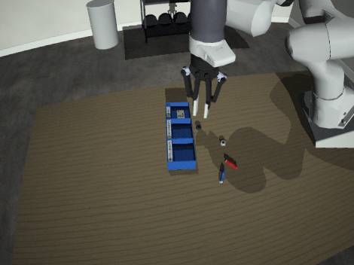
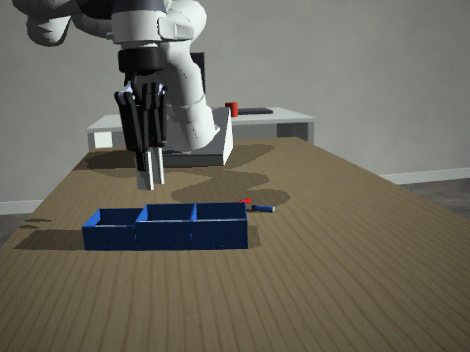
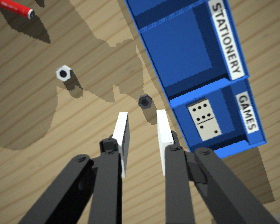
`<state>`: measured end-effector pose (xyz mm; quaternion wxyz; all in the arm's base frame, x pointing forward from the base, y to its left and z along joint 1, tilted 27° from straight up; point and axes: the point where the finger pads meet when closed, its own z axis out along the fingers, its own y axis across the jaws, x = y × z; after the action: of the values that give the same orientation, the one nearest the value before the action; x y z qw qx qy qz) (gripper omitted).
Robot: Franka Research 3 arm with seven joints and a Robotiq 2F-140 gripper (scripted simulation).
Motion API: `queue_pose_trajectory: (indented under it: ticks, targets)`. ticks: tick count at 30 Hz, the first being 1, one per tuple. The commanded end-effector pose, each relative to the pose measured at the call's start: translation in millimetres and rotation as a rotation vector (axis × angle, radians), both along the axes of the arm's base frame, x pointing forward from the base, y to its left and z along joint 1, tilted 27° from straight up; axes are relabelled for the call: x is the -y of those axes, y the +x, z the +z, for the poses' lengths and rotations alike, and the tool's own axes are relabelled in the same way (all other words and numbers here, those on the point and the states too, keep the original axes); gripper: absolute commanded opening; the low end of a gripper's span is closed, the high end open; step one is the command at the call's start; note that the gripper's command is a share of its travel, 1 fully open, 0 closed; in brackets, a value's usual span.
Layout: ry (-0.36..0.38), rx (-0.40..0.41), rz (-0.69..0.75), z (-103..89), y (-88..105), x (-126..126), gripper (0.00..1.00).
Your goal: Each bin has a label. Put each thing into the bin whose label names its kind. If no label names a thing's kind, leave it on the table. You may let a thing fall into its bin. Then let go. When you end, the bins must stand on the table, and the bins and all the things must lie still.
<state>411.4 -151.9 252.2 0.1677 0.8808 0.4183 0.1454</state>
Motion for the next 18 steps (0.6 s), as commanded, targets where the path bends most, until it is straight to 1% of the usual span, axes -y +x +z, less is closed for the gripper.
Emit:
queue_pose_trajectory:
  ticks: [1, 2, 16, 18]
  targets:
    - [0.05, 0.027, -0.116, 1.7, 1.0, -1.7, 0.19]
    - [0.067, 0.033, -0.152, 1.7, 1.0, -1.7, 0.19]
    - [0.152, 0.062, -0.336, 2.4, 2.7, -2.1, 0.19]
    - [0.152, 0.062, -0.336, 2.4, 2.7, -2.1, 0.19]
